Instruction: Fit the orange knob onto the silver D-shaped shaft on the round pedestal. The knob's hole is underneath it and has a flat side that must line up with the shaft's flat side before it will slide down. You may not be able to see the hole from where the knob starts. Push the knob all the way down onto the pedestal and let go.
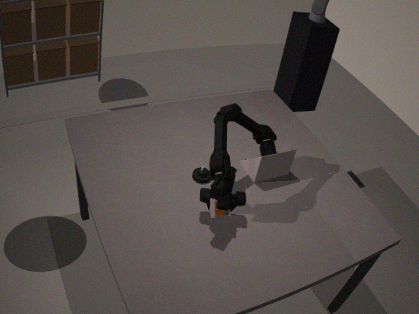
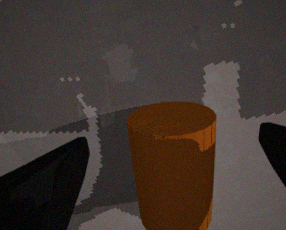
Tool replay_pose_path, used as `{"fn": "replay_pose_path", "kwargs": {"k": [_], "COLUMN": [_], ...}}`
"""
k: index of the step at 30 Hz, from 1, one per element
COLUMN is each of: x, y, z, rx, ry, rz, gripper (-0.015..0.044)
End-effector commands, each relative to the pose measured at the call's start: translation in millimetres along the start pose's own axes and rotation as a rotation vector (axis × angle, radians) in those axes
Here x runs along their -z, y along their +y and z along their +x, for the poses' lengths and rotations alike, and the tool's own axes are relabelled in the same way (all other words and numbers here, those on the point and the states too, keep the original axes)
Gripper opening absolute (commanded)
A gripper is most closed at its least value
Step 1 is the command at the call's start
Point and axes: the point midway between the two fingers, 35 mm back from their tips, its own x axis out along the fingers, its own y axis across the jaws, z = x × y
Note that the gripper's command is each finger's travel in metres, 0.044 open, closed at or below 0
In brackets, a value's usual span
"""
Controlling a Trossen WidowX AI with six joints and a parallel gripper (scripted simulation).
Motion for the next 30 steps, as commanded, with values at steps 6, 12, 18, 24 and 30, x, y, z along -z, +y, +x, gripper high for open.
{"fn": "replay_pose_path", "kwargs": {"k": [6,12,18,24,30], "x": [0.2,0.2,0.2,0.2,0.3], "y": [1.2,1.2,1.2,1.2,1.3], "z": [5.0,5.0,5.0,5.0,4.9], "rx": [0.004,0.004,0.004,0.004,0.003], "ry": [0.005,0.005,0.005,0.005,0.003], "rz": [-0.010,-0.010,-0.010,-0.010,-0.009], "gripper": [0.0282,0.0240,0.0233,0.0193,0.0181]}}
